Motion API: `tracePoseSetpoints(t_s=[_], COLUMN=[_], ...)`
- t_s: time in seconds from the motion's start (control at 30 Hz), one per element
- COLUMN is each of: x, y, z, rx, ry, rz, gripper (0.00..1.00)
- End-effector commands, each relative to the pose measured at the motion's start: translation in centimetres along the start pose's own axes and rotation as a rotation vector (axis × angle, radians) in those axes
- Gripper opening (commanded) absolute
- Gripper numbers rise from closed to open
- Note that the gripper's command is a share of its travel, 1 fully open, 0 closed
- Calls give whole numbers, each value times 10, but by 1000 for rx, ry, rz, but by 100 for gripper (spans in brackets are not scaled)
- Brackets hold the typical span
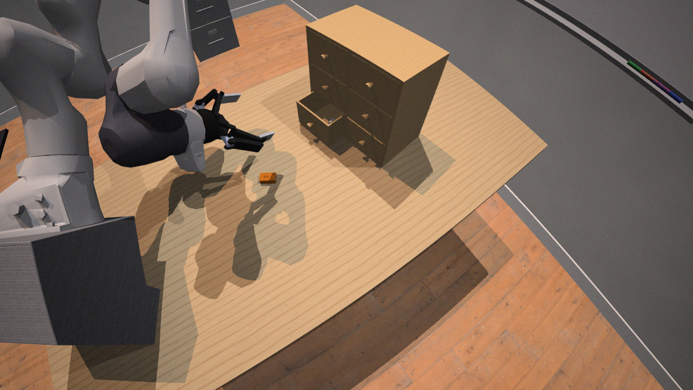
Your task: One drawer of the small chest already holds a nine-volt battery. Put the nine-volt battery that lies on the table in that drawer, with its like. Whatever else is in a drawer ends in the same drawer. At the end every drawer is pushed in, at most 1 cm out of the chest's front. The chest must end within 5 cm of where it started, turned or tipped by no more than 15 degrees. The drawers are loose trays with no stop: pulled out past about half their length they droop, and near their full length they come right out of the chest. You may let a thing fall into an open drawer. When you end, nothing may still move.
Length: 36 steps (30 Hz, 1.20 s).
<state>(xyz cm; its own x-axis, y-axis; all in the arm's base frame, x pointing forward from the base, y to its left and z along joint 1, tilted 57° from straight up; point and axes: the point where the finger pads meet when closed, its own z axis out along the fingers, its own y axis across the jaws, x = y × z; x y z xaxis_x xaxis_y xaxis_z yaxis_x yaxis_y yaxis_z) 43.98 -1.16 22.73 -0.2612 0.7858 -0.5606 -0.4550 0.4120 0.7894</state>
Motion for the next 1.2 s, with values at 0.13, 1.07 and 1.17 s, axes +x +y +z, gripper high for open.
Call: tracePoseSetpoints(t_s=[0.13,1.07,1.17], x=[-14,-24,-24], y=[-6,-54,-54], z=[3,-25,-25], rx=[11,235,235], ry=[-130,-356,-356], rz=[-145,-310,-310], gripper=[100,0,0])
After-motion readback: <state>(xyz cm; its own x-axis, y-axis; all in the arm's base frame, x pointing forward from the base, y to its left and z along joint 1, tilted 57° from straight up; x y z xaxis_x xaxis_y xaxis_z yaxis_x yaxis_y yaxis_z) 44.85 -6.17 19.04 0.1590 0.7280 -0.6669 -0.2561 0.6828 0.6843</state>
